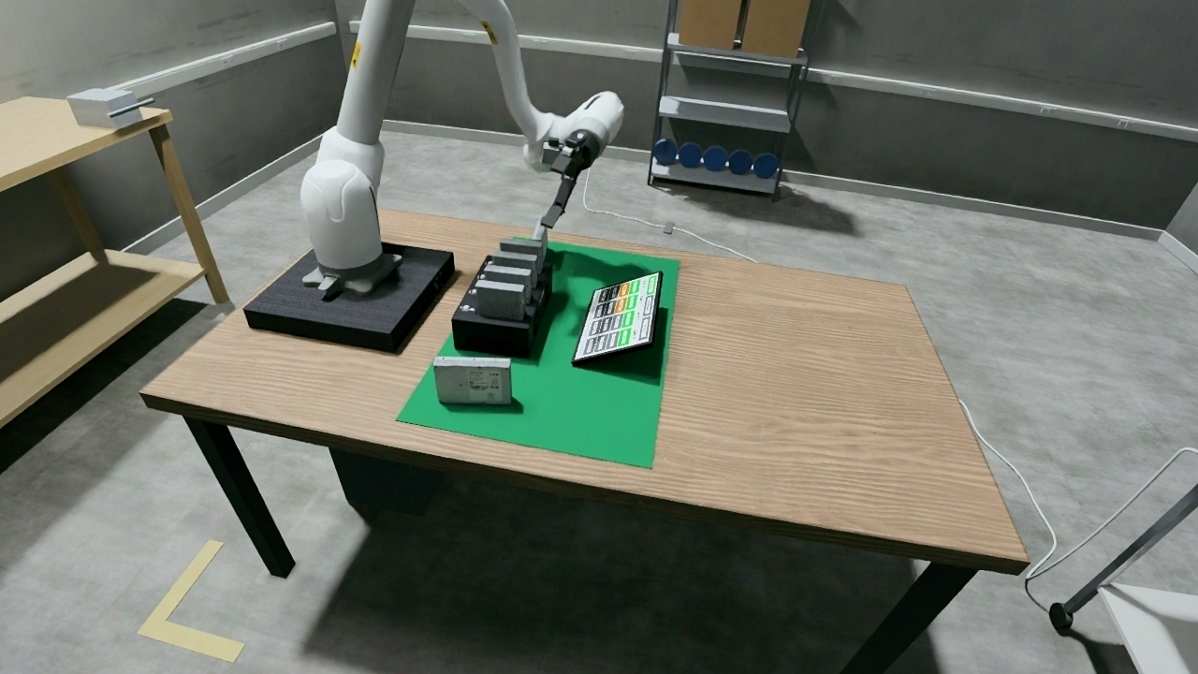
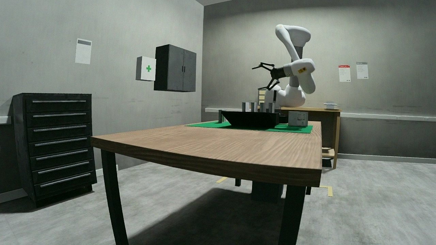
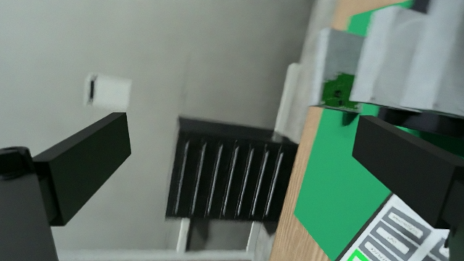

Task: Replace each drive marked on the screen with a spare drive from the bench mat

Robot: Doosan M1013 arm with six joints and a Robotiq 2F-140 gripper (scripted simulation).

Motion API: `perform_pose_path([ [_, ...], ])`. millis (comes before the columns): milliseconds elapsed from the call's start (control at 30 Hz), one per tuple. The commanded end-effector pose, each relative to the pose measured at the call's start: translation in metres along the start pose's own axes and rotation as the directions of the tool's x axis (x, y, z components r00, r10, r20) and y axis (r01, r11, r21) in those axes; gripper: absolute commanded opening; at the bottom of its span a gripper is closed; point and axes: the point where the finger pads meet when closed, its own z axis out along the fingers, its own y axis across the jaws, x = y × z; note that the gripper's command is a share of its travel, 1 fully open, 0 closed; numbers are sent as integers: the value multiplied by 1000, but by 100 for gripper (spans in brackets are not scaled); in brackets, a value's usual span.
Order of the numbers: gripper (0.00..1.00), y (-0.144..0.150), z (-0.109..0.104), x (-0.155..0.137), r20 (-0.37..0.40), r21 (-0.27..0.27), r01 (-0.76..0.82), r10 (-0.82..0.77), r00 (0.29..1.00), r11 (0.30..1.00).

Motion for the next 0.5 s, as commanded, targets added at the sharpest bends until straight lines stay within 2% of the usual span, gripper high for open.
perform_pose_path([
  [0, 100, 3, 8, 17, -131, -159, -195, 175, 976, 968],
  [133, 100, 6, 10, 26, -267, -271, -371, 301, 916, 888],
  [267, 100, 9, 12, 35, -412, -351, -542, 394, 822, 764],
  [400, 100, 14, 17, 50, -559, -391, -696, 445, 699, 602],
  [467, 100, 14, 17, 50, -559, -391, -696, 445, 699, 602],
])
